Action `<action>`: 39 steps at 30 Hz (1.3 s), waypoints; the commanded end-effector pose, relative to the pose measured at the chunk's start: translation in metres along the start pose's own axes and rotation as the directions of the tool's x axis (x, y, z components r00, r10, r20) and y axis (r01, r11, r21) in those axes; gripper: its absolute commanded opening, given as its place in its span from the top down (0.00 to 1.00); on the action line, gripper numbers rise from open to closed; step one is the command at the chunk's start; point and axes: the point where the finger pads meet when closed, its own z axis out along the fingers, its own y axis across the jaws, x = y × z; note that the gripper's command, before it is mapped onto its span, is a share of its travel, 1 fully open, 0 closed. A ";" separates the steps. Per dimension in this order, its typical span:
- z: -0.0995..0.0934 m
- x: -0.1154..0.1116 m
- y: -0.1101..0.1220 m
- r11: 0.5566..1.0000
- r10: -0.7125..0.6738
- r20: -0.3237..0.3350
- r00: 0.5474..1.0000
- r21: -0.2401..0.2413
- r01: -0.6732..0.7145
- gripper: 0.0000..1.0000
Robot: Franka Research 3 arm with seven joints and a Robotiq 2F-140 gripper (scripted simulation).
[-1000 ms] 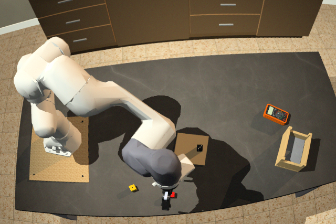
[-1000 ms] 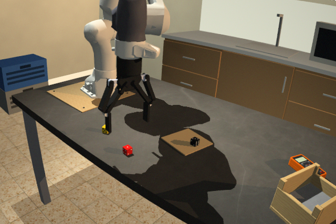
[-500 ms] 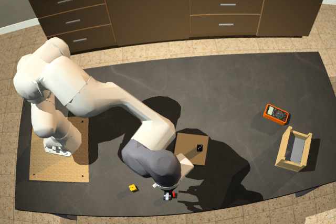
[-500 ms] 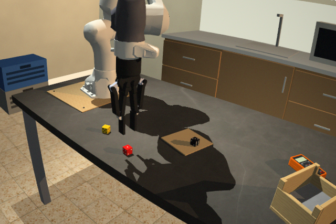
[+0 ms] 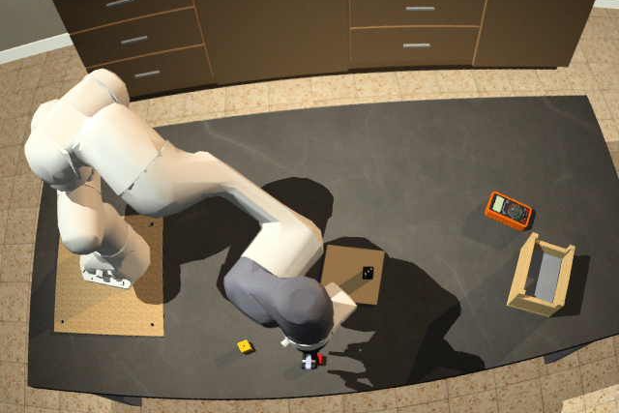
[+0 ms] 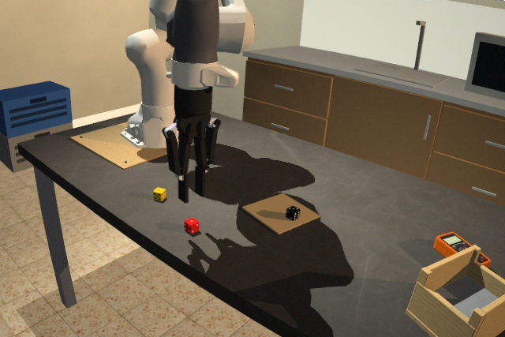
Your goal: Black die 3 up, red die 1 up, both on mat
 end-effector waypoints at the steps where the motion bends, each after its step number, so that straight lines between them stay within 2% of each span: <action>1: -0.001 0.001 0.000 1.000 -0.012 -0.003 1.000 -0.001 0.012 0.68; 24: 0.006 0.001 0.001 1.000 -0.012 -0.003 1.000 -0.001 0.012 0.68; 39: 0.028 0.001 0.001 1.000 -0.012 -0.003 1.000 -0.001 0.012 0.68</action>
